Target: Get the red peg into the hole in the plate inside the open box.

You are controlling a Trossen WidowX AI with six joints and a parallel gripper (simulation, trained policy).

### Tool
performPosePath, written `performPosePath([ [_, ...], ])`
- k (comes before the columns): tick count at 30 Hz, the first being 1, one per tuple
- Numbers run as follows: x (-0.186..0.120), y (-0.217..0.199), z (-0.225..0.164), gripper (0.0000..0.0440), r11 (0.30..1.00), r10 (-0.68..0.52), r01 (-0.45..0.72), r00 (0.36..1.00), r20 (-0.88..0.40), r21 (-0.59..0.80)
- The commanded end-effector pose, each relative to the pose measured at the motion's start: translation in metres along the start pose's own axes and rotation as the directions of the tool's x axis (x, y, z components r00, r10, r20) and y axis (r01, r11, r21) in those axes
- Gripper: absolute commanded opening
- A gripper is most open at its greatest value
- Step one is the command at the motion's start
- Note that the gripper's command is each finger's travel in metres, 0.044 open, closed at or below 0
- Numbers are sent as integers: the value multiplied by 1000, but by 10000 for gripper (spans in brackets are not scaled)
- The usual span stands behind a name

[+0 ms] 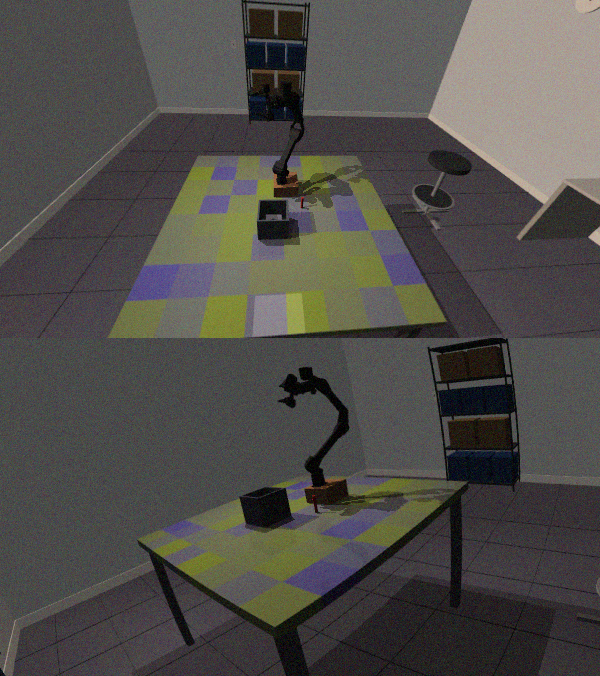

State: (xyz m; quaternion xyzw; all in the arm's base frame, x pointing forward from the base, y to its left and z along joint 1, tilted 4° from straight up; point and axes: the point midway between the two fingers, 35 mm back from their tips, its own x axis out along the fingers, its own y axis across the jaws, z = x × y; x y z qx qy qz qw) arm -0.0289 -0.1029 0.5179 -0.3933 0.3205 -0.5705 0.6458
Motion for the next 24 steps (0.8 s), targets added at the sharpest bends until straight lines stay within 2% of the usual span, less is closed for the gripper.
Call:
performPosePath([
  [1, 14, 19, 16, 440, 994, 92, -95, 994, 61, 50],
  [11, 29, 66, 47, 440, 931, 298, -329, 935, 191, 159],
  [20, 34, 111, 68, 440, 838, 462, -506, 857, 228, 204],
  [24, 31, 133, 79, 440, 769, 544, -596, 799, 256, 230],
])
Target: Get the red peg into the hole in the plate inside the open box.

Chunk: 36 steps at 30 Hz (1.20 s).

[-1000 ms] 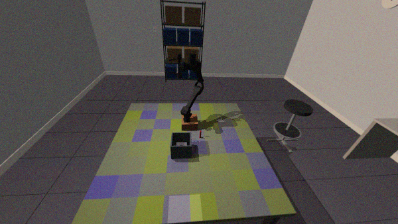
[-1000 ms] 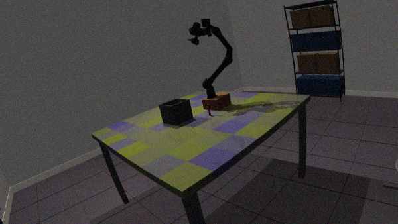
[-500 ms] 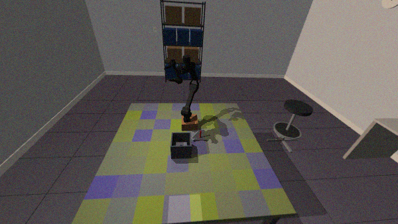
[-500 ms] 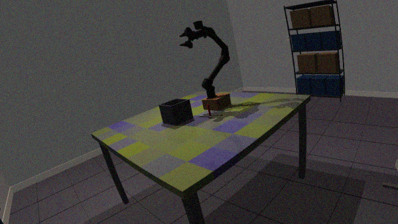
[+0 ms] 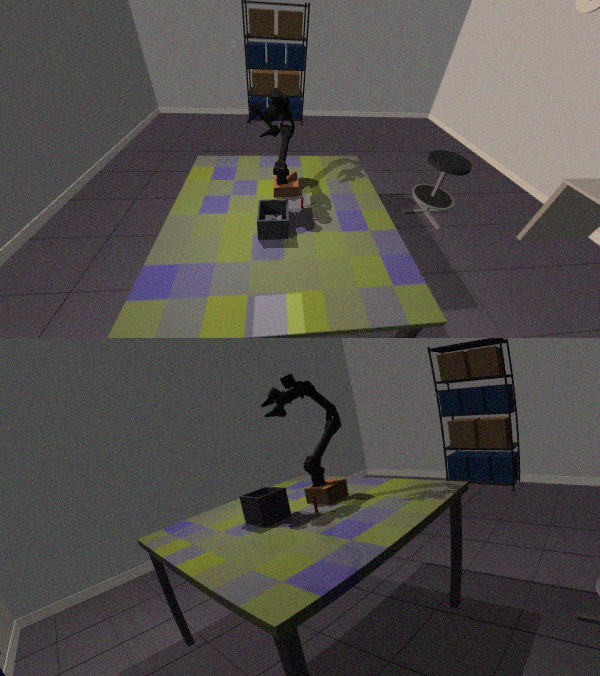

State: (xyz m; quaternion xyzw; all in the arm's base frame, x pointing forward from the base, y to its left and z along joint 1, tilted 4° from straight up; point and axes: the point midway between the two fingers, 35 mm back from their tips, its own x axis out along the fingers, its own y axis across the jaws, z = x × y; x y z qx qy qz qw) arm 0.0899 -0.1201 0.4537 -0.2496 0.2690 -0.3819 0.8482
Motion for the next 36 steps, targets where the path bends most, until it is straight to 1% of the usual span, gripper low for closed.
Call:
performPosePath([
  [1, 14, 25, 4, 440, 993, 109, -109, 994, -7, 46],
  [9, 28, 72, 9, 440, 940, 307, -300, 952, -20, 161],
  [19, 34, 129, 9, 440, 833, 509, -467, 857, -81, 296],
  [27, 31, 172, 3, 440, 741, 633, -535, 758, -157, 405],
  [36, 22, 216, -8, 440, 660, 727, -539, 635, -262, 524],
])
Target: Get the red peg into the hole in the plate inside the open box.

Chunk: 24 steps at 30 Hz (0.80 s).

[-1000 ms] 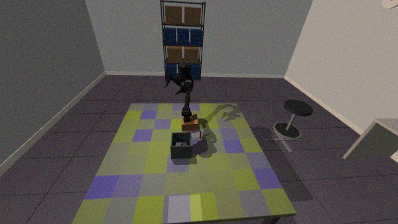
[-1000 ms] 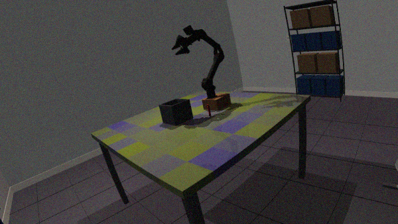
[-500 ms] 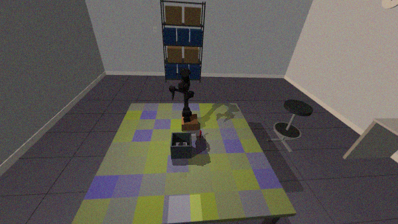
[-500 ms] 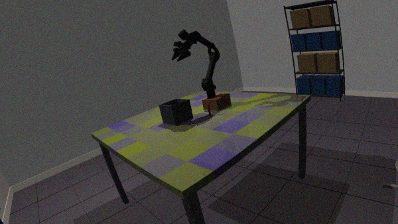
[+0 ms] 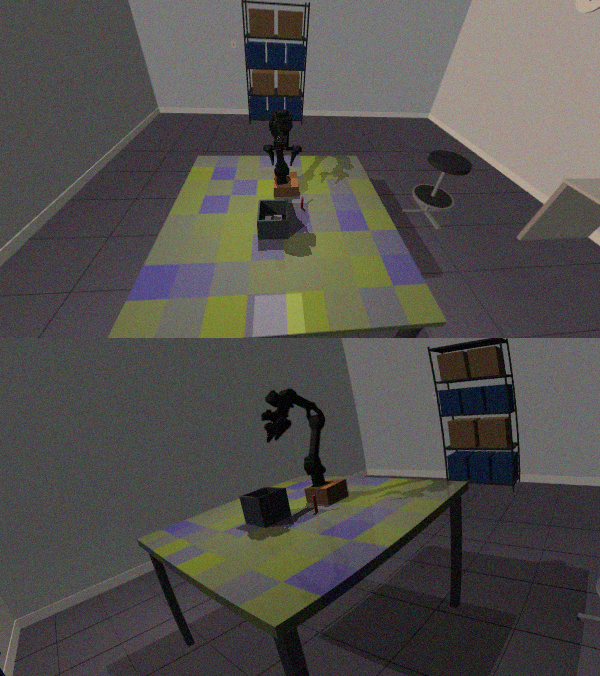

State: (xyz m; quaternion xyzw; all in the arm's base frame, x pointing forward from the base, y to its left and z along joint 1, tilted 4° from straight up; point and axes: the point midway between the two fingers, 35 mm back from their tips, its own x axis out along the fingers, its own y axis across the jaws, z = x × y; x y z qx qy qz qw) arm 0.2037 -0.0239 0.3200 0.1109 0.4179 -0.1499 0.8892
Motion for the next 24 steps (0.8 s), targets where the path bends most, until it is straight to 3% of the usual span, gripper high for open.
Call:
performPosePath([
  [1, 14, 14, -12, 440, 998, 29, -24, 995, -91, 53],
  [12, 39, 42, -47, 440, 979, 63, -1, 952, -298, 204],
  [24, 64, 62, -90, 440, 931, 37, 152, 866, -499, 332],
])
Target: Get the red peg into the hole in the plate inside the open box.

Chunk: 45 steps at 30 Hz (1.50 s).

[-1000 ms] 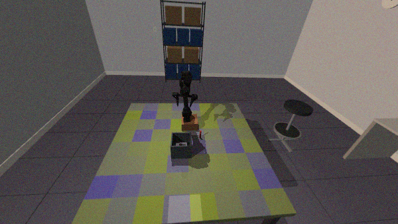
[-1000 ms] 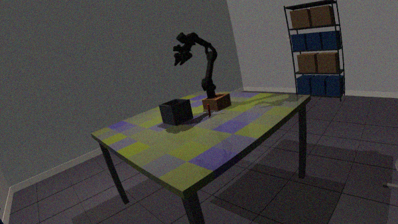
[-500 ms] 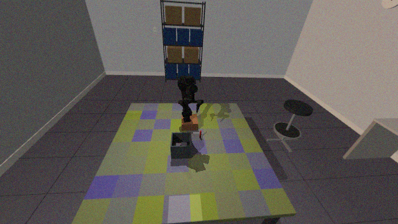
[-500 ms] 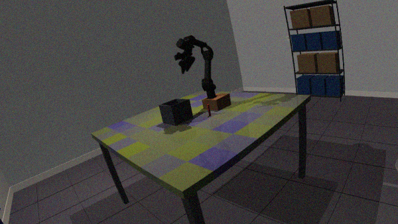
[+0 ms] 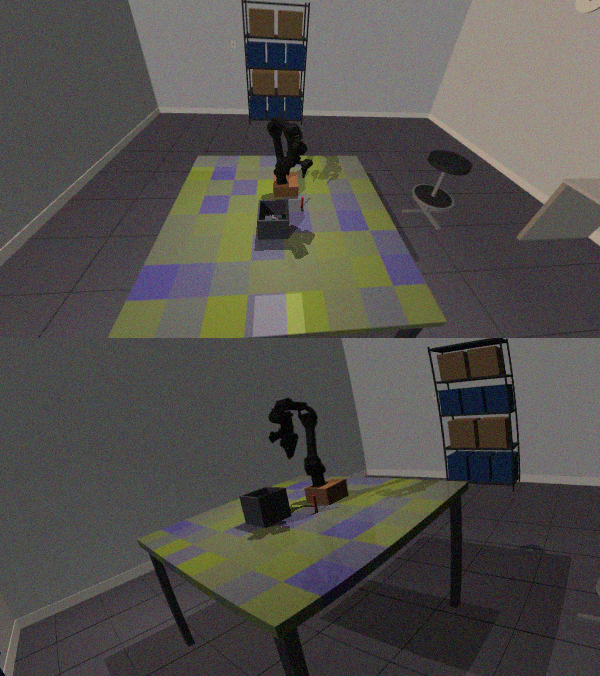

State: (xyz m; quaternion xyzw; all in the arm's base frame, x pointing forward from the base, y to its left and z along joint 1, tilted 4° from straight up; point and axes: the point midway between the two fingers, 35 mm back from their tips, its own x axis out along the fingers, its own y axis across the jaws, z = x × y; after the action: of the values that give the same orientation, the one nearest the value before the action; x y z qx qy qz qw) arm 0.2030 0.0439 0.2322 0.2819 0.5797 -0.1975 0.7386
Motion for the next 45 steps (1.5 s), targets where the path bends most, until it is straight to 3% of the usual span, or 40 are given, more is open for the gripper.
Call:
performPosePath([
  [1, 16, 2, -12, 440, 997, -46, 50, 996, -72, 63],
  [26, 106, -1, -64, 439, 856, -238, 338, 929, -282, 390],
  [45, 170, -17, -78, 413, 778, -289, 392, 917, -275, 492],
])
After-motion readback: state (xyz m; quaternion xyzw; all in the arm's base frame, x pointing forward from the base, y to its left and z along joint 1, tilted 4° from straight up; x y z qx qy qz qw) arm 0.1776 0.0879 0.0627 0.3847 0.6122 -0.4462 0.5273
